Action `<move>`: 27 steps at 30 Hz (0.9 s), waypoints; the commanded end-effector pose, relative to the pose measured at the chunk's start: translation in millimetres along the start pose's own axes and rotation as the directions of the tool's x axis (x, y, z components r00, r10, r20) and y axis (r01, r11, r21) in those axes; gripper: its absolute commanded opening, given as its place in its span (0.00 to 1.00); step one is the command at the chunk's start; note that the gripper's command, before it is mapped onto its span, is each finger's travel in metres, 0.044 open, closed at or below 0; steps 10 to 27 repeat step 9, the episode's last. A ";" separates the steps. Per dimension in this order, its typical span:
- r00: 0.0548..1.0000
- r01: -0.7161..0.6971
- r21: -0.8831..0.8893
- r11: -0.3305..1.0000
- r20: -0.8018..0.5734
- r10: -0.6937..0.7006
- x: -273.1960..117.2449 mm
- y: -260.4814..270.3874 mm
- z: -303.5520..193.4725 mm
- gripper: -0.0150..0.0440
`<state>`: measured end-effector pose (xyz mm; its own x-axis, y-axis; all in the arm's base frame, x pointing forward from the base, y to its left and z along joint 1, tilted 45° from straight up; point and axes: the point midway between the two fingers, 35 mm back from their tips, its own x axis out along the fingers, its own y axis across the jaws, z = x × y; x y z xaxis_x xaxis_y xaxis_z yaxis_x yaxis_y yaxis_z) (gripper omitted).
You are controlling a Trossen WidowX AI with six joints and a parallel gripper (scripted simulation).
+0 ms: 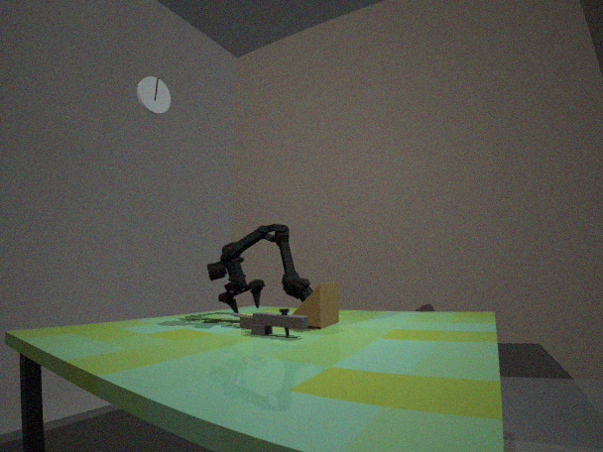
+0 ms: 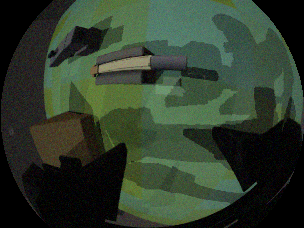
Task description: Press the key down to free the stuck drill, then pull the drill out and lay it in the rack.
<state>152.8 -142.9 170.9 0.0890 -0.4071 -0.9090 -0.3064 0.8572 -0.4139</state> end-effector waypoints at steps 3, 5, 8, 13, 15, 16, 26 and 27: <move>0.993 -0.089 0.603 0.793 0.112 0.026 -3.9 -8.6 -30.7 1.00; 0.987 -0.132 0.755 0.642 0.158 0.017 -6.3 -10.6 -39.0 1.00; 0.975 -0.200 0.908 0.368 0.222 -0.018 -11.4 -14.0 -51.1 1.00; 0.970 -0.223 0.937 0.269 0.241 -0.035 -13.5 -15.2 -55.0 1.00; 0.970 -0.223 0.937 0.269 0.241 -0.035 -13.5 -15.2 -55.0 1.00; 0.970 -0.223 0.937 0.269 0.241 -0.035 -13.5 -15.2 -55.0 1.00; 0.970 -0.223 0.937 0.269 0.241 -0.035 -13.5 -15.2 -55.0 1.00; 0.970 -0.223 0.937 0.269 0.241 -0.035 -13.5 -15.2 -55.0 1.00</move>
